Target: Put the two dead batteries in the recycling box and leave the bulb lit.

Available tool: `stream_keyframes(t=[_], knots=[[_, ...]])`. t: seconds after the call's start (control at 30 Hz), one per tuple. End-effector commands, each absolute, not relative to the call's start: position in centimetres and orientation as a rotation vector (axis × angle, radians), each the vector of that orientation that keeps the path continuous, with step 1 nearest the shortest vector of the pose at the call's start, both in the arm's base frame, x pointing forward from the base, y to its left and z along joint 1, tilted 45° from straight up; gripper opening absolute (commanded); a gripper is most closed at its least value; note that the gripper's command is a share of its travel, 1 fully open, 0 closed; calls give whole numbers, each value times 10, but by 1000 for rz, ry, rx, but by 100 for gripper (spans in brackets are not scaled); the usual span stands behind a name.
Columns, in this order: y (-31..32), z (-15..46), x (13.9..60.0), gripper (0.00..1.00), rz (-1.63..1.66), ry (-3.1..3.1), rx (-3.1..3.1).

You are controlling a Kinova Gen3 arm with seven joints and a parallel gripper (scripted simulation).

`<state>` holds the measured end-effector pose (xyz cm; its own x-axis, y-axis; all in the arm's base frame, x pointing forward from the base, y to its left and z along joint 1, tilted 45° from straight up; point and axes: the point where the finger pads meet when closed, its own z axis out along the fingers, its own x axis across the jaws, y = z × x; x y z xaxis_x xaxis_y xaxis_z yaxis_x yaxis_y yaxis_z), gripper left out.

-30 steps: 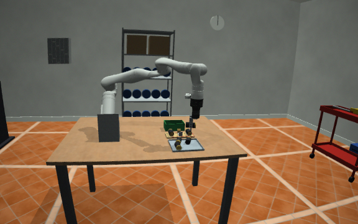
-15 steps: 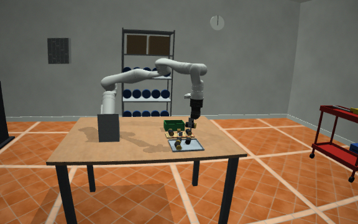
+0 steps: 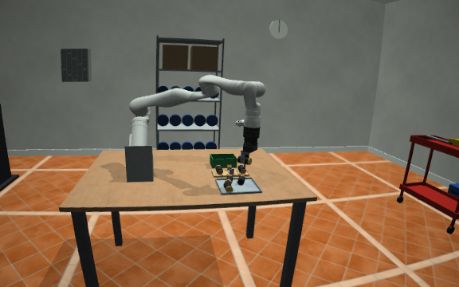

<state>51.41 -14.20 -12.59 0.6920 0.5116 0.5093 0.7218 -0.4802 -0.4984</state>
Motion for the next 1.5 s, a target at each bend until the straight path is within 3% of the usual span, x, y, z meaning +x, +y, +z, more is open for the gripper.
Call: stream_keyframes(t=[0.0, 1.47], knots=[[-143, -125, 514, 57, -373, -920, -2196], [-143, -125, 514, 57, -132, -347, -2327]])
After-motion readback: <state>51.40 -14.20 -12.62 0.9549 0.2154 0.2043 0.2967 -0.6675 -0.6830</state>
